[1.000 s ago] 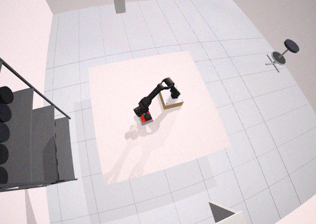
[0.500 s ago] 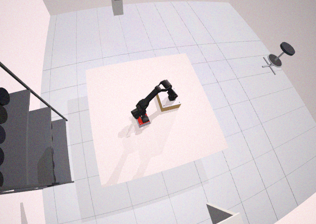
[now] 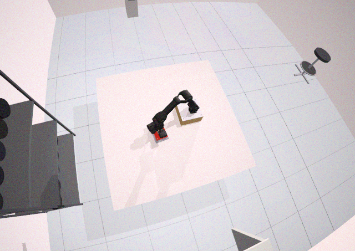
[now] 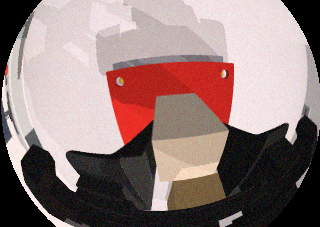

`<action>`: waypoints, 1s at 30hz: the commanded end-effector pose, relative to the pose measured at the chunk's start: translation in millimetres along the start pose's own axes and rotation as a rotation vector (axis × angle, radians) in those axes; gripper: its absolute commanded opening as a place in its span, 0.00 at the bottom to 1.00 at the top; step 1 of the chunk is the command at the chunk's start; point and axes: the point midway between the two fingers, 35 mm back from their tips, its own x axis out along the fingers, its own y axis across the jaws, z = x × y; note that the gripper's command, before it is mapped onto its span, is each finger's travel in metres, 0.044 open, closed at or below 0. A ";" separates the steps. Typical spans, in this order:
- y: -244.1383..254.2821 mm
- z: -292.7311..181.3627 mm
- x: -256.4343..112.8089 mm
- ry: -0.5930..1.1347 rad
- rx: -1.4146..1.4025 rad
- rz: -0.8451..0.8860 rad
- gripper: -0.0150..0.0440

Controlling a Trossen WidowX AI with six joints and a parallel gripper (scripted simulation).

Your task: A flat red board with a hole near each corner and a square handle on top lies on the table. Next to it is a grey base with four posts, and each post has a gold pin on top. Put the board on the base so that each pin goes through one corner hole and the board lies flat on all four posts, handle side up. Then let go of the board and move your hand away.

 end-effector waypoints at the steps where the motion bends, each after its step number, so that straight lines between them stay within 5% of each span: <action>1: 0.0 0.1 1.9 0.000 -0.004 0.000 0.25; 10: 0.0 0.0 5.2 0.000 -0.001 0.000 0.25; 26: 0.0 0.0 2.6 0.000 0.000 0.000 0.97; 30: 0.3 0.7 -19.5 0.000 0.000 0.001 1.00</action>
